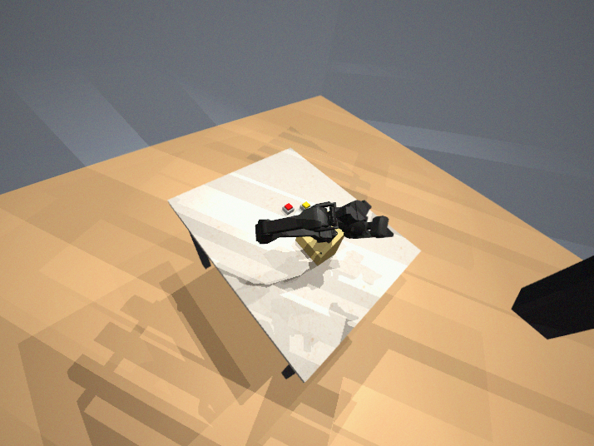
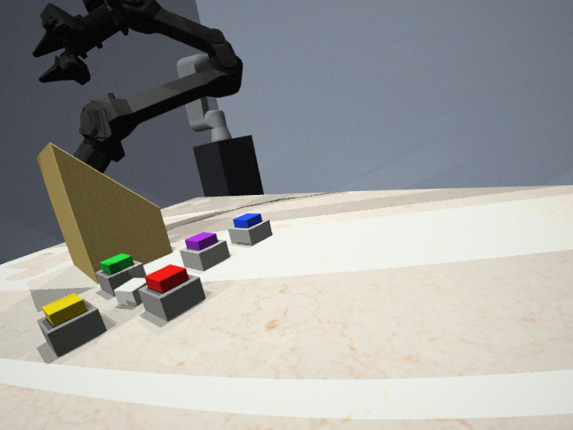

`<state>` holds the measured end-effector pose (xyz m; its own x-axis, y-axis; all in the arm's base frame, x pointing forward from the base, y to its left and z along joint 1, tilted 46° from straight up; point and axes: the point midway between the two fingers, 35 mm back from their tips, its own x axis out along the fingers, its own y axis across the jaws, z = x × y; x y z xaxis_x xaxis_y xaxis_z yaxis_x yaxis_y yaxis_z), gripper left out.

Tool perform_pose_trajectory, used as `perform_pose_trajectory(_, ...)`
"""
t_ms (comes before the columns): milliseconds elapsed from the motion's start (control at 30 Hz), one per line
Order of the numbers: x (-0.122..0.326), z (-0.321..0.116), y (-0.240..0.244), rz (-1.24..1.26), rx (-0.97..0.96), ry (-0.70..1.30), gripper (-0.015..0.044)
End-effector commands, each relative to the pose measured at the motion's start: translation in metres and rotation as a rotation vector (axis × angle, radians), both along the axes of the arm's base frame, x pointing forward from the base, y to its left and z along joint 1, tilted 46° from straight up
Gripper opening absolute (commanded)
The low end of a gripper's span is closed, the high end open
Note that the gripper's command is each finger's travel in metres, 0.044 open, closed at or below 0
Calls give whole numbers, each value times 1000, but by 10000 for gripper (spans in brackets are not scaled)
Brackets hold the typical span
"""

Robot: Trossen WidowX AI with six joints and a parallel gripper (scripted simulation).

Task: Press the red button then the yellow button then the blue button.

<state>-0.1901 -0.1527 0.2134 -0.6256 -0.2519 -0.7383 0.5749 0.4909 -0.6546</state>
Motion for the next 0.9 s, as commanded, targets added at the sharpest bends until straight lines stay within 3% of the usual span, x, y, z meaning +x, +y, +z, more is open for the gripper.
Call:
perform_pose_trajectory(0, 34, -18, -50, 171, -17, -139, 400)
perform_pose_trajectory(233, 131, -59, -118, 450, 48, -427, 400)
perform_pose_trajectory(433, 235, -94, -134, 634, 197, -659, 400)
perform_pose_trajectory(633, 338, -128, -107, 757, 425, -847, 400)
perform_pose_trajectory(867, 436, -166, -30, 815, 768, -971, 400)
